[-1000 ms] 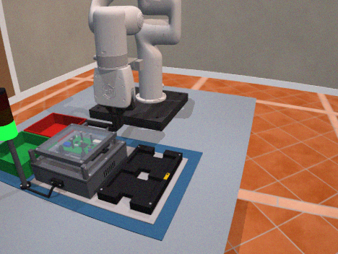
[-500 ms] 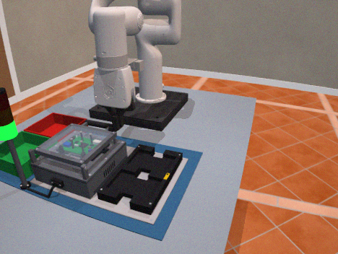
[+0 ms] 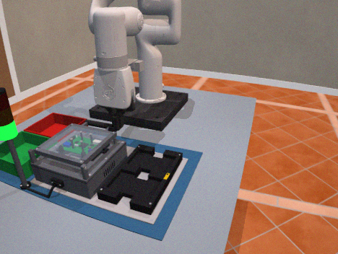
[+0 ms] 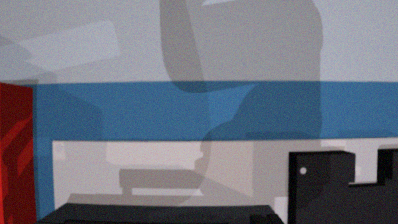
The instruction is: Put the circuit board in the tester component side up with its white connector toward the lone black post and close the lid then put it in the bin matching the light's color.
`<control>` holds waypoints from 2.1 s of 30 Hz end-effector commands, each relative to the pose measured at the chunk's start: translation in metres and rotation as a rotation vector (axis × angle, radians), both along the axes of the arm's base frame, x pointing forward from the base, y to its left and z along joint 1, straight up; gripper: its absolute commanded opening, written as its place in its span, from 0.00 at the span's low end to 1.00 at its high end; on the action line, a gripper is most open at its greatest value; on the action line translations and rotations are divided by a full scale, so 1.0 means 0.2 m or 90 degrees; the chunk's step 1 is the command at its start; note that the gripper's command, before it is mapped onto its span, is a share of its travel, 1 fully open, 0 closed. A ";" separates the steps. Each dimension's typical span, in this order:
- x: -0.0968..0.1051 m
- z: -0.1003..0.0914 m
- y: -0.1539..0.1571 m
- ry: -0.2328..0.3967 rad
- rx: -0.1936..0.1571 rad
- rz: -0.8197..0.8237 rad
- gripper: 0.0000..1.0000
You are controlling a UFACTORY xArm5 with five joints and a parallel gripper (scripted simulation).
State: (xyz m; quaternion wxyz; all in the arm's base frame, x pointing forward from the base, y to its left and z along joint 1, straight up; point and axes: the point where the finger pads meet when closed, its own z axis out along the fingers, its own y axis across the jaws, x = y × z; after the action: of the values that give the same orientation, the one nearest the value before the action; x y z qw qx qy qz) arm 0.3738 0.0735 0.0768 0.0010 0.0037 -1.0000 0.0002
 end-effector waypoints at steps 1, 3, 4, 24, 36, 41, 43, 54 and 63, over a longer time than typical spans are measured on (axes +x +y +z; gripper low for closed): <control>0.00 0.00 0.00 -0.001 0.000 0.000 0.00; 0.00 0.00 0.00 -0.001 0.000 0.000 0.00; 0.00 0.00 0.00 -0.001 0.000 0.000 0.00; 0.00 0.02 0.00 -0.001 0.000 0.000 0.00; 0.00 0.28 0.00 -0.001 0.000 0.000 0.00; 0.00 0.29 0.00 -0.001 0.000 0.000 0.00; 0.00 0.29 0.00 -0.001 0.000 0.000 0.00; 0.00 0.29 0.00 -0.001 0.000 0.004 0.00; 0.00 0.29 0.00 -0.001 0.000 0.065 0.00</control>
State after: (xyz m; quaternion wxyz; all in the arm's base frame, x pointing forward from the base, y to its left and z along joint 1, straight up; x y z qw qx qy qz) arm 0.3733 0.0734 0.1342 0.0020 0.0255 -0.9997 0.0003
